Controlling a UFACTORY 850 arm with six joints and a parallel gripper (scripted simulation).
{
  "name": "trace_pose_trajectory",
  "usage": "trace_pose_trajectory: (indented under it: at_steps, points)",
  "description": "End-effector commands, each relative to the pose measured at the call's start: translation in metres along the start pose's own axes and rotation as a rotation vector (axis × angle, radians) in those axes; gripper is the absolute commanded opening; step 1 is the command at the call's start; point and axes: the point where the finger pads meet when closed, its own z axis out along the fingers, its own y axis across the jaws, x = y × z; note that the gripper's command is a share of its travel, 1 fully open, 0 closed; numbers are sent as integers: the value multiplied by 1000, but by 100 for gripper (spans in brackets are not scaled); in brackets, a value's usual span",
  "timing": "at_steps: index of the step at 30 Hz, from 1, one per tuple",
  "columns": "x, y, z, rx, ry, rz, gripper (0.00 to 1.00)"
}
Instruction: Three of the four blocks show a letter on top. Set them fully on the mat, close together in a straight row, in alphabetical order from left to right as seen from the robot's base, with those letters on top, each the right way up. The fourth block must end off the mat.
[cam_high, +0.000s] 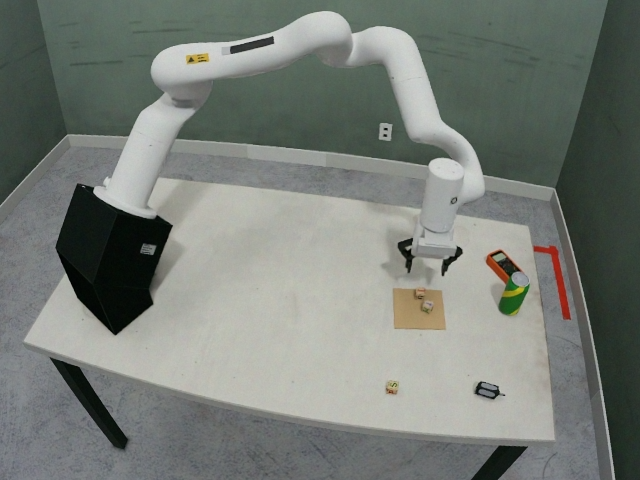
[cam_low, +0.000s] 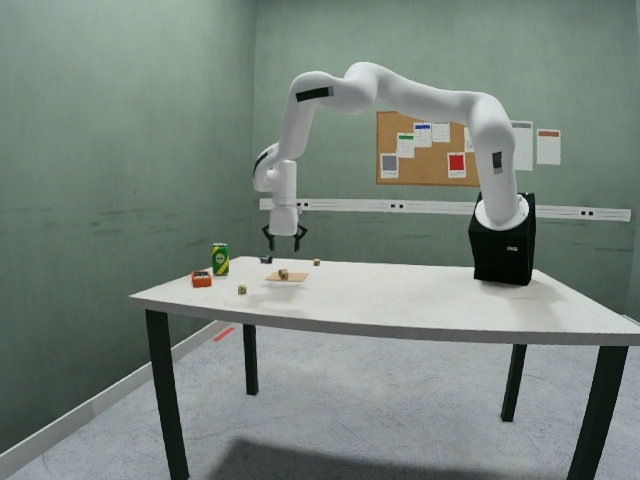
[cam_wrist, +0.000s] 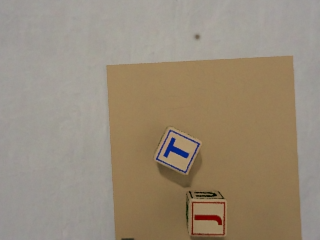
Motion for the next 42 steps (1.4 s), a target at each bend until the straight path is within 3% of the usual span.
trace_pose_trajectory:
  at_steps: [1, 17, 18, 42]
  points:
    - [6, -4, 0, 2, 0, 54, 100]
    - [45, -21, 7, 3, 0, 430, 100]
    - [45, -21, 7, 3, 0, 430, 43]
    - [45, -21, 7, 3, 0, 430, 43]
